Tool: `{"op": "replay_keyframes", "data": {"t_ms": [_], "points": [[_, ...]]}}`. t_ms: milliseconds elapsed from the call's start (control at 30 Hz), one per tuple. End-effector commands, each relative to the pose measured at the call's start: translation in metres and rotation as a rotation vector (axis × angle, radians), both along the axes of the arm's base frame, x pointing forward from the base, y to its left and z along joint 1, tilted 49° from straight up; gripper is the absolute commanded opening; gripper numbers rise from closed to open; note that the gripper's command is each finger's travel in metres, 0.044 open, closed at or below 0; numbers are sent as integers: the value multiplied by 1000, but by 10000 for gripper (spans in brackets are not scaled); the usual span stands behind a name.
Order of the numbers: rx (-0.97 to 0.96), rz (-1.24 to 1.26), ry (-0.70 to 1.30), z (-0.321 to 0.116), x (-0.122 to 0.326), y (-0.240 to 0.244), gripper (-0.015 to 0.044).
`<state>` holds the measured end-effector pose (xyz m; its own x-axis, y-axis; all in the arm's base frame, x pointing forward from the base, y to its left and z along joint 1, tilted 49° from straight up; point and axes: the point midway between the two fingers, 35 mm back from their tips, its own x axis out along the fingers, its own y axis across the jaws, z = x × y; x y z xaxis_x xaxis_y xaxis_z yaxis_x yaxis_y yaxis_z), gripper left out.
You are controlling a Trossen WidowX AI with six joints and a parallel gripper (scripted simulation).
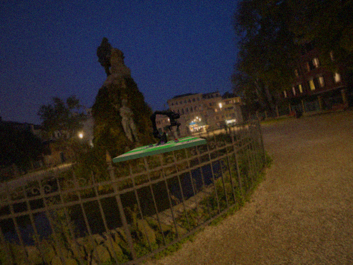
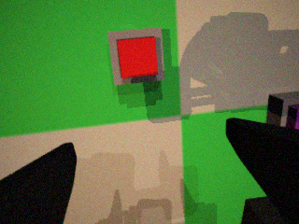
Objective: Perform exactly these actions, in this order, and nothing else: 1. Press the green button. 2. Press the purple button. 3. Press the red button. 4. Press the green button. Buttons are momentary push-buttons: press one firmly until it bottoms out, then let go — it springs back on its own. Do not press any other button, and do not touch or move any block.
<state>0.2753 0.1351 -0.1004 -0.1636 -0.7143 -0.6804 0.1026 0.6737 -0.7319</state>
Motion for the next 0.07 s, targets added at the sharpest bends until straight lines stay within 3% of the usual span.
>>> {"op": "replay_keyframes", "data": {"t_ms": [0, 33], "points": [[-3, -25, -10, -6, 1, 2, 400], [-3, -25, -10, -6, 1, 2, 400]]}}
